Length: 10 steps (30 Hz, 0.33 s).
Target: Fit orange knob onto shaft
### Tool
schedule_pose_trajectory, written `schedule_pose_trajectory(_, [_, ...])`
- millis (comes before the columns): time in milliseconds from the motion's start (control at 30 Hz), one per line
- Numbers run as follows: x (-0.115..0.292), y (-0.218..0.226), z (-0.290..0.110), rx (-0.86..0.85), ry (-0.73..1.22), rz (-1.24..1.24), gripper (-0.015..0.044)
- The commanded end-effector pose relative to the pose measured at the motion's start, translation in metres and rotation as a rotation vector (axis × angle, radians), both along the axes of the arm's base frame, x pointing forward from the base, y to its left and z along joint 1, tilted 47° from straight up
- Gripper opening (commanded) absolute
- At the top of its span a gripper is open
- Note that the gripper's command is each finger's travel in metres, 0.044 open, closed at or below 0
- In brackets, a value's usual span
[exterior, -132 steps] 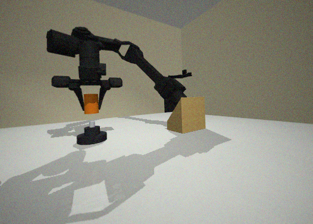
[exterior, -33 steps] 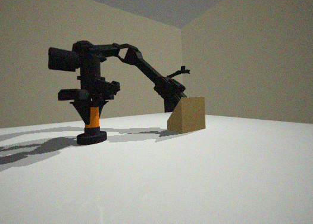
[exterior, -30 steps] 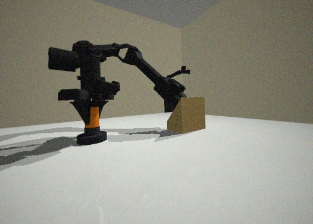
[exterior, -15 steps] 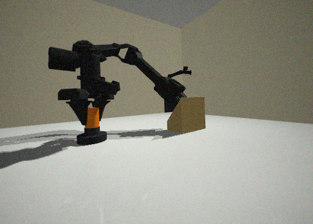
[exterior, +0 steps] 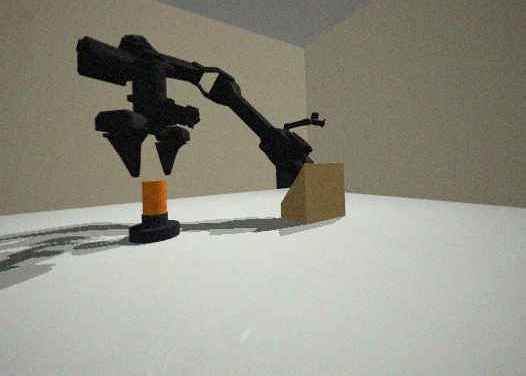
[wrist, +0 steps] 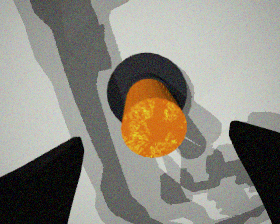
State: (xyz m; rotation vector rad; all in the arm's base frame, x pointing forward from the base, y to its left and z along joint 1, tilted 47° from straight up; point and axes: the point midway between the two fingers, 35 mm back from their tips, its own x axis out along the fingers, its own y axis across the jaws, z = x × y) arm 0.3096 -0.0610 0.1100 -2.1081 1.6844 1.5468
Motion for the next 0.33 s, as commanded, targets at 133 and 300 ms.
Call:
schedule_pose_trajectory(133, [0.0042,0.0274,0.0247,0.002,-0.01,0.001,0.044])
schedule_pose_trajectory(300, [0.0042,0.0274,0.0247,0.002,-0.01,0.001,0.044])
